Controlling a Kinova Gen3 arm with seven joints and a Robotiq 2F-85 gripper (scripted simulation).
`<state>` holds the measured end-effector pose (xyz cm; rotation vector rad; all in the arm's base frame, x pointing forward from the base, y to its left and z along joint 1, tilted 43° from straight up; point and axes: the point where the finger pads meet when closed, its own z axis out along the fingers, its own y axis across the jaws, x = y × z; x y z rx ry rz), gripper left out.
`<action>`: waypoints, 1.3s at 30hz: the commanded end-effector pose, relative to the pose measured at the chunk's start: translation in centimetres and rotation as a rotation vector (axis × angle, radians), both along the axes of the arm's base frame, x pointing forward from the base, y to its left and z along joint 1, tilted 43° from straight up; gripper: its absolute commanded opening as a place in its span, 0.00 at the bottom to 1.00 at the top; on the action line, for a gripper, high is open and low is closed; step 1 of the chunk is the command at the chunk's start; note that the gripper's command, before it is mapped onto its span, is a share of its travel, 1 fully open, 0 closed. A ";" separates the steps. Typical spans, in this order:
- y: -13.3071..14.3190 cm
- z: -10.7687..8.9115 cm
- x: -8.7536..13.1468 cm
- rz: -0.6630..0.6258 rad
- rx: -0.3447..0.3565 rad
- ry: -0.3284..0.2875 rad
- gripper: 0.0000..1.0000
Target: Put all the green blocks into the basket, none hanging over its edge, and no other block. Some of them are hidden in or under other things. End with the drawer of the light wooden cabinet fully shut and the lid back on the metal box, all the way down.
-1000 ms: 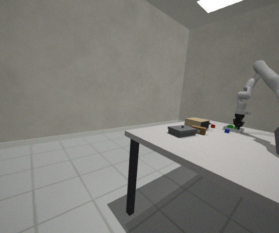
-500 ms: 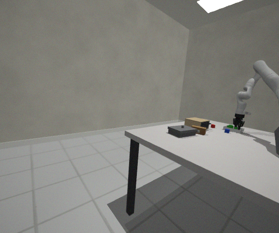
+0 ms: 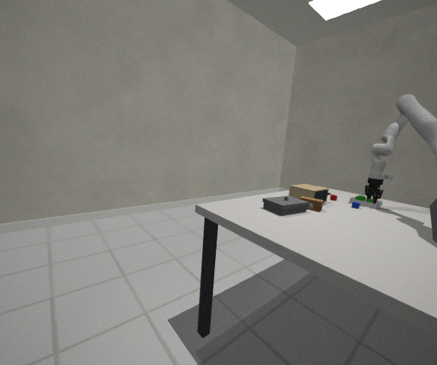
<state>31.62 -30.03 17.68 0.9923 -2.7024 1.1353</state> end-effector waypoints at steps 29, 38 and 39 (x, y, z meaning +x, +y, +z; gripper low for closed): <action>0.4 0.4 0.0 0.001 0.004 -0.001 0.57; 1.2 1.2 -0.3 0.001 0.004 0.000 0.57; 1.3 1.3 -0.3 0.001 0.004 0.000 0.57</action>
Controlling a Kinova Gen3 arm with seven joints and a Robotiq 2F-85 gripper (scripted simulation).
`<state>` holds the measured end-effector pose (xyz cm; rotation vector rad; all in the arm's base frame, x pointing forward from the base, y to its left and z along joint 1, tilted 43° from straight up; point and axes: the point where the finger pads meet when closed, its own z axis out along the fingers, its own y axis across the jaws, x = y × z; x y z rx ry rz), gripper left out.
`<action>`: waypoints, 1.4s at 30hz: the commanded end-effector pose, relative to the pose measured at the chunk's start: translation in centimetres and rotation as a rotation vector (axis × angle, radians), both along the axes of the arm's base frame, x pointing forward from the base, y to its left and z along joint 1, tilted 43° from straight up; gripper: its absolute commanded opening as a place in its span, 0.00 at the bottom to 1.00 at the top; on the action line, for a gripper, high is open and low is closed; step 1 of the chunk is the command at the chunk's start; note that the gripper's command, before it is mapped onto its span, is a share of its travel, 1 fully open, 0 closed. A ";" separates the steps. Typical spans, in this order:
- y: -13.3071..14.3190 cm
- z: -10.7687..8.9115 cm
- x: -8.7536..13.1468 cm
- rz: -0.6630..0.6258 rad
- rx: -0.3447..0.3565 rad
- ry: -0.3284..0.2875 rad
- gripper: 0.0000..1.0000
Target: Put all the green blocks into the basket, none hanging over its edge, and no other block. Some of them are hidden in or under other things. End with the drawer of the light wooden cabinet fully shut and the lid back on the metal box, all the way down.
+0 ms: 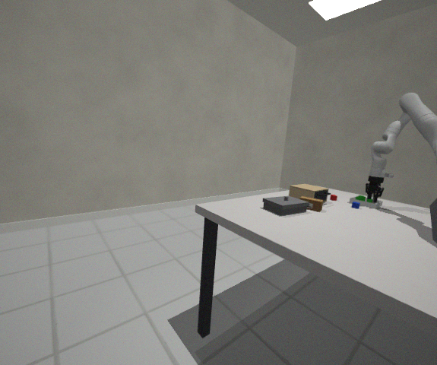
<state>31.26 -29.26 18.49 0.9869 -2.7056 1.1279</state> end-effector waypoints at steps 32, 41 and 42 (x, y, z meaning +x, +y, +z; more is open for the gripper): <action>7.3 8.1 -2.0 0.006 0.003 -0.002 0.57; 9.1 10.0 -2.5 0.007 0.004 -0.001 0.57; 9.2 10.2 -2.6 0.007 0.004 -0.001 0.57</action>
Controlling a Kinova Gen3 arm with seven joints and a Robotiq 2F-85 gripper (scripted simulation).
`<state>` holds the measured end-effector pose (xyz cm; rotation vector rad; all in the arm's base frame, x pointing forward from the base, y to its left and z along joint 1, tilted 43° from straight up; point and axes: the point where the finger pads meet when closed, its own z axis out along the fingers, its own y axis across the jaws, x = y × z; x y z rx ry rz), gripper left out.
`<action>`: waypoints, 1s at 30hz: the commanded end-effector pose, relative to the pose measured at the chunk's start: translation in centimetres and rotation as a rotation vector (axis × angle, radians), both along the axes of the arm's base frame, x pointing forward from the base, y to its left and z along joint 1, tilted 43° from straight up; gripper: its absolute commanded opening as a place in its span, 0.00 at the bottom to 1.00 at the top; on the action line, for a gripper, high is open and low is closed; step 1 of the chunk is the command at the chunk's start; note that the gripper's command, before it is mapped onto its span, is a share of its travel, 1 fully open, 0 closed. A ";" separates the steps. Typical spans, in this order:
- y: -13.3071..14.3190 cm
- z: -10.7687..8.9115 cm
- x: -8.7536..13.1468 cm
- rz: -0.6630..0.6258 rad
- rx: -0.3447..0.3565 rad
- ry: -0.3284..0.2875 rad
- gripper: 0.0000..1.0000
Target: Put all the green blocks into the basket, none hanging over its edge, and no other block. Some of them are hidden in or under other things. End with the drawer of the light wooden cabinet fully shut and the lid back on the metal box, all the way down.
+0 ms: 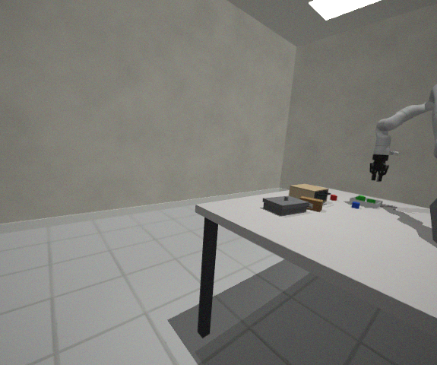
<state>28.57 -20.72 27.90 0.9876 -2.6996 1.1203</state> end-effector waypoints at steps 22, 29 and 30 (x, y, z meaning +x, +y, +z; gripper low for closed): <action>1.3 1.1 0.2 0.013 0.008 -0.011 0.57; 1.5 1.1 0.7 0.023 -0.001 0.009 0.57; 1.7 1.0 1.1 0.033 -0.005 0.017 0.57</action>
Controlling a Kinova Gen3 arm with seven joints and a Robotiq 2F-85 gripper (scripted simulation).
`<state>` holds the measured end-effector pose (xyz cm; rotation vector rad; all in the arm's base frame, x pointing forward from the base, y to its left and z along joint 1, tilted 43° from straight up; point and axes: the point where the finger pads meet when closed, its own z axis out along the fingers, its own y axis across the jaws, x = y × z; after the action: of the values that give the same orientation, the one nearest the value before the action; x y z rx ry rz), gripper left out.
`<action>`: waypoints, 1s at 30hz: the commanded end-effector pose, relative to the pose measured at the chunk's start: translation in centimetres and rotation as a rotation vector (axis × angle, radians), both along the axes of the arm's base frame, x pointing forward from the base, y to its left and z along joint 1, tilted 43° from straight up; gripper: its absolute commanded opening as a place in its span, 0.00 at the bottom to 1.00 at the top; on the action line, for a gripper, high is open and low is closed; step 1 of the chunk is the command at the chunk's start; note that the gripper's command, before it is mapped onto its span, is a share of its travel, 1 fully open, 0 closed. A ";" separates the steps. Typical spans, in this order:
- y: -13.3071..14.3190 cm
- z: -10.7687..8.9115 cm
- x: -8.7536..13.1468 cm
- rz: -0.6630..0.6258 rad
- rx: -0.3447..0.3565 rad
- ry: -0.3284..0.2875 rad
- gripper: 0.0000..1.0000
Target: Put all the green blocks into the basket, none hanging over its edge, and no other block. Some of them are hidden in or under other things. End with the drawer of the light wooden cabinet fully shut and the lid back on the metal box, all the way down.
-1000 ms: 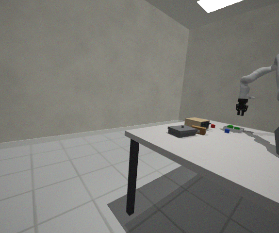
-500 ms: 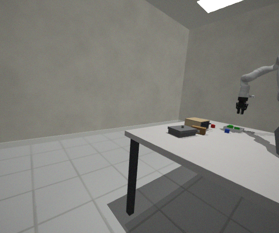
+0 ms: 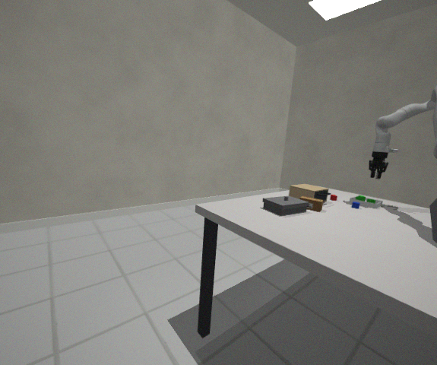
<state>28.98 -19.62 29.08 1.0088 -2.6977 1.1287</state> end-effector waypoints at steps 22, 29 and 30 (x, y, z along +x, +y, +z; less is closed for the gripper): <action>18.6 -11.0 18.4 0.515 -0.144 0.447 0.57; 20.8 -13.1 19.3 0.543 -0.148 0.478 0.57; 20.9 -13.2 19.3 0.545 -0.148 0.480 0.57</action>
<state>47.88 0.44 17.14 1.7612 -2.0311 0.9651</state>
